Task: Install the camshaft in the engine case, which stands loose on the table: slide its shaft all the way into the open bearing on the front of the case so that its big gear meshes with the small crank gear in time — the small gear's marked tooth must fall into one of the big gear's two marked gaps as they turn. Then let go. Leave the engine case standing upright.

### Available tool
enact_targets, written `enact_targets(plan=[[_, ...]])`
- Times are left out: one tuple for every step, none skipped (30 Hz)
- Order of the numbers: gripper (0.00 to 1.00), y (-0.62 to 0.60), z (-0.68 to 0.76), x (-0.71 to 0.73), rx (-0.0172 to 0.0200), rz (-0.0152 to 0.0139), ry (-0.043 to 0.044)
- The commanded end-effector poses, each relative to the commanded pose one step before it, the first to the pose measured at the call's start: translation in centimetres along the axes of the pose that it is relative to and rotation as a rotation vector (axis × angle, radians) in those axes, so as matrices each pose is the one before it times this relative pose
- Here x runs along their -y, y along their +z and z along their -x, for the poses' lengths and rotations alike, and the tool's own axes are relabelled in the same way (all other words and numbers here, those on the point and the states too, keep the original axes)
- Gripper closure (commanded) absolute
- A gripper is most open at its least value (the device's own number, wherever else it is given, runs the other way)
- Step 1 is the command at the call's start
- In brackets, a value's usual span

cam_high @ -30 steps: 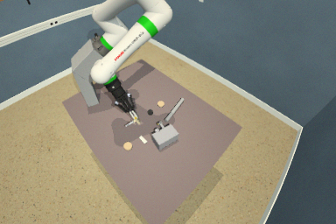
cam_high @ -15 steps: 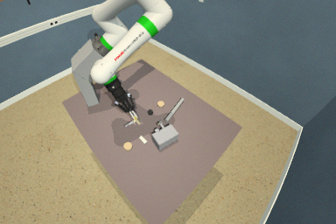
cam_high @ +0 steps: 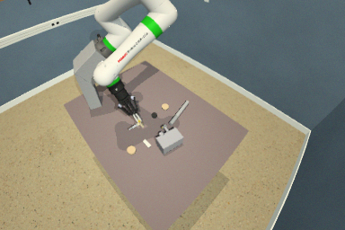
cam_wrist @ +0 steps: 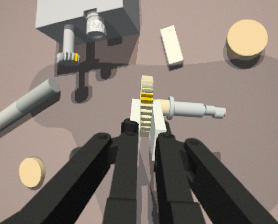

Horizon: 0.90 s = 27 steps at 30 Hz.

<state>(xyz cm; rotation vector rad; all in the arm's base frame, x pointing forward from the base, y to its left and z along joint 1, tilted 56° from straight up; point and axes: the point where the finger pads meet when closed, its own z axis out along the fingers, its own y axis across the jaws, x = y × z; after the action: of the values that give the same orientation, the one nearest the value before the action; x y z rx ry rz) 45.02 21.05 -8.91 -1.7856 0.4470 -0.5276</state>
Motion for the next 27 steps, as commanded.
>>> enact_targets(plan=[[0.86,0.012,-0.054,0.117,0.01010,0.00556,-0.01625],[0.86,0.039,-0.007,0.116,0.01068,0.00565,-0.01579],[0.86,0.048,-0.028,0.161,0.01450,0.00805,-0.02224],[0.86,0.050,-0.071,0.207,0.01814,0.01076,-0.02931],[0.86,0.050,-0.121,0.259,0.02220,0.01359,-0.03682],[0.86,0.097,-0.017,0.351,0.03364,0.01533,-0.04484],[0.86,0.067,-0.166,0.399,0.03588,0.01901,-0.05309],[0.86,0.095,-0.113,0.489,0.04686,0.02196,-0.06414],[0.86,0.057,-0.288,0.553,0.04959,0.02545,-0.07258],[0.86,0.000,0.000,0.000,0.00000,0.00000,0.00000],[0.86,0.000,0.000,0.000,0.00000,0.00000,0.00000],[0.86,0.063,-0.309,0.651,0.06519,0.03151,-0.09145],[0.86,0.027,-0.366,0.664,0.03560,0.01740,-0.05891],[0.86,-0.006,-0.424,0.644,0.01924,0.01097,-0.04106],[0.86,-0.025,-0.463,0.621,0.02371,0.01338,-0.04678],[0.86,-0.046,-0.506,0.593,0.02545,0.01300,-0.04776],[0.86,-0.065,-0.549,0.561,0.02451,0.01202,-0.04571],[0.86,-0.067,-0.411,0.501,0.02505,0.01128,-0.04484],[0.86,-0.090,-0.444,0.461,0.02468,0.01144,-0.04550],[0.86,-0.108,-0.500,0.426,0.02465,0.01175,-0.04638],[0.86,-0.120,-0.516,0.386,0.02494,0.01193,-0.04693],[0.86,-0.125,-0.383,0.328,0.02538,0.01142,-0.04641],[0.86,-0.137,-0.466,0.296,0.02493,0.01174,-0.04637],[0.86,-0.138,-0.396,0.247,0.02537,0.01152,-0.04609],[0.86,-0.138,-0.377,0.206,0.02565,0.01149,-0.04588],[0.86,-0.131,-0.328,0.163,0.02608,0.01139,-0.04561],[0.86,0.000,0.000,0.000,0.00000,0.00000,0.00000]])
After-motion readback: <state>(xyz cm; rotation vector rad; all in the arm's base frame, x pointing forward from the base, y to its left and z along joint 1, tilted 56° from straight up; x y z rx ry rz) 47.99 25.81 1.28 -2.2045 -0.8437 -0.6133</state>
